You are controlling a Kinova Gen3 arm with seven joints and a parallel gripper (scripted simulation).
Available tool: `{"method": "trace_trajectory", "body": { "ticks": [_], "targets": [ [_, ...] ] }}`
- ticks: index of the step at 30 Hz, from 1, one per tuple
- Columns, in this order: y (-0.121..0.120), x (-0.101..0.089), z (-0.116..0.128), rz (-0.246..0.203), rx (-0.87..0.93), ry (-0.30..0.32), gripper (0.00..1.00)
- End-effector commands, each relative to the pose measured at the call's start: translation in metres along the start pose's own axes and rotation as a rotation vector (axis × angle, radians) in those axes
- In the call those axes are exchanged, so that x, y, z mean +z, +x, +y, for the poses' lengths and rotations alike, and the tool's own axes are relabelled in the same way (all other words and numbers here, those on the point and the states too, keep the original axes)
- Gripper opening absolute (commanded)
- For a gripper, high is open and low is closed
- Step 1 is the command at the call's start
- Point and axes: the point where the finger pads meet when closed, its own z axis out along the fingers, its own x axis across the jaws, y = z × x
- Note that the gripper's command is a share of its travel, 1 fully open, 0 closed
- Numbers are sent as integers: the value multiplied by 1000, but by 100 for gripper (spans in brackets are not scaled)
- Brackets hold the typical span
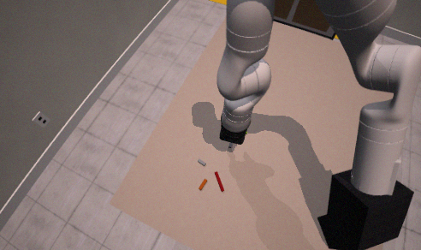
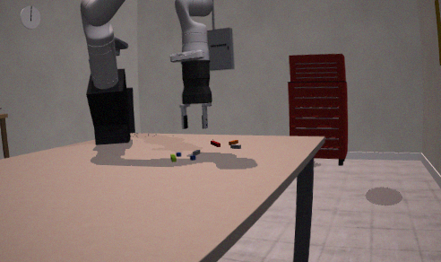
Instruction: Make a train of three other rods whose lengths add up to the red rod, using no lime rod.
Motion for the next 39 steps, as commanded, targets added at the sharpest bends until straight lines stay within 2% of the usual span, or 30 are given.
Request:
{"method": "trace_trajectory", "body": {
  "ticks": [1,2,39],
  "targets": [
    [0,0,0,0,2,-1,100],
    [0,0,0,0,2,-1,54],
    [0,0,0,0,2,-1,54]
  ]
}}
